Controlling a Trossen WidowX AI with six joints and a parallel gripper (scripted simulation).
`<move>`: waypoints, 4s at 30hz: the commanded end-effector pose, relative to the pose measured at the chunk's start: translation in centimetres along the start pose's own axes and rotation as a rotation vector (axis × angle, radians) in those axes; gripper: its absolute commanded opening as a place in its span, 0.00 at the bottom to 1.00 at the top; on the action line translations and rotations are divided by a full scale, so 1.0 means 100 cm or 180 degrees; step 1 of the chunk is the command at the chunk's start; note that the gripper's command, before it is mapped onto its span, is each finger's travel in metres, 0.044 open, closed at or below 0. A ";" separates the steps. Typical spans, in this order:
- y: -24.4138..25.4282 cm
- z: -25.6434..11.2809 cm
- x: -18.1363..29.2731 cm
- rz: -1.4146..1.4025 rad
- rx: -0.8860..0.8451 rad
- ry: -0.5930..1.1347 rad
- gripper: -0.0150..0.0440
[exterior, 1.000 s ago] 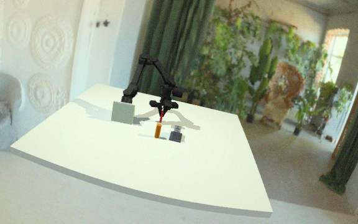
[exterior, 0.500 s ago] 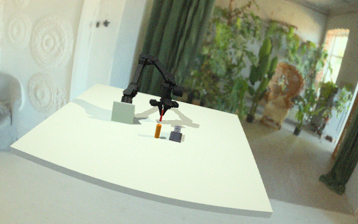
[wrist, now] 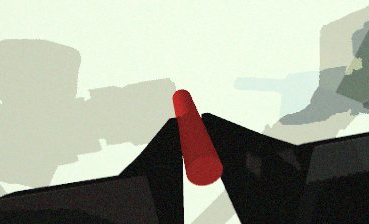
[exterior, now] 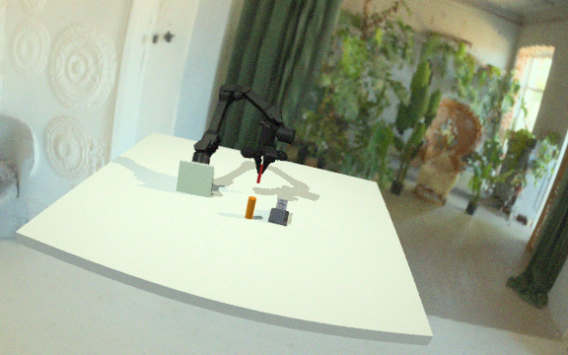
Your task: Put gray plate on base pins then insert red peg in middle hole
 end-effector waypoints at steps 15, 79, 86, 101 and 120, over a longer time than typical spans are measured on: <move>0.007 -0.023 -0.021 -0.0011 0.0001 -0.0013 0.25; 0.003 -0.023 -0.205 -0.0034 -0.0006 -0.0021 0.25; 0.004 -0.023 -0.205 -0.0034 -0.0006 -0.0021 0.25; 0.003 -0.023 -0.206 -0.0034 -0.0006 -0.0021 0.25; 0.003 -0.023 -0.207 -0.0028 -0.0017 -0.0019 0.25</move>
Point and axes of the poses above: the point midway between the two fingers, 35 mm back from their tips, its own z axis out along the fingers, its own y axis across the jaws, x = y × z, the point moved 3 cm from there along -z, back along the fingers, and after that the axes turned 6 degrees about -z, right-handed, at the moved point
